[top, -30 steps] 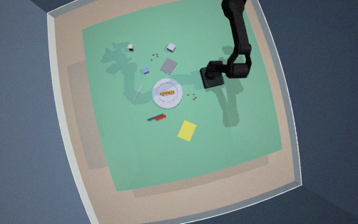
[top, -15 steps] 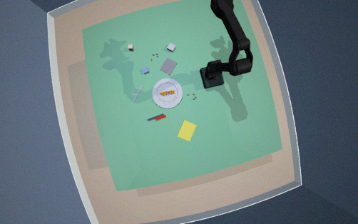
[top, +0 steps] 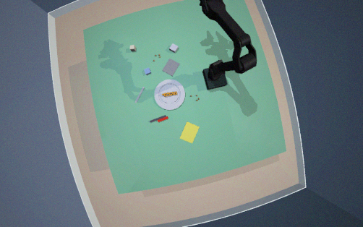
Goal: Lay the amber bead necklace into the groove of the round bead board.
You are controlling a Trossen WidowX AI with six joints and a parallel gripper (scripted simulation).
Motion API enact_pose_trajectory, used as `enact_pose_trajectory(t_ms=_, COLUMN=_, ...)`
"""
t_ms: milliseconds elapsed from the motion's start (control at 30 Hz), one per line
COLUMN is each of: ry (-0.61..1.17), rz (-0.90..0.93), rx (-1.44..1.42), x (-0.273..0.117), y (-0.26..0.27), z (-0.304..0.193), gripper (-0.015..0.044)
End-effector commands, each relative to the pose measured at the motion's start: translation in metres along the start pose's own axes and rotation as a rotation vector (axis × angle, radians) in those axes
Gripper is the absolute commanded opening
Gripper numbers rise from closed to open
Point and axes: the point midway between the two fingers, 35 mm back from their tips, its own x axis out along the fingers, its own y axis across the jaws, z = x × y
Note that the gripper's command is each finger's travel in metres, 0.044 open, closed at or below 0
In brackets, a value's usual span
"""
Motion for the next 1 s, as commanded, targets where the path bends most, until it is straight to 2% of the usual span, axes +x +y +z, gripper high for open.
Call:
enact_pose_trajectory(t_ms=0, ry=-0.020, rz=0.085, rx=0.049, x=0.002, y=0.028, z=0.010, gripper=0.0250)
enact_pose_trajectory(t_ms=467, ry=-0.069, rz=0.381, rx=0.200, x=-0.013, y=0.120, z=0.059, gripper=0.0250)
enact_pose_trajectory(t_ms=967, ry=-0.065, rz=0.683, rx=0.332, x=-0.056, y=0.205, z=0.106, gripper=0.0250)
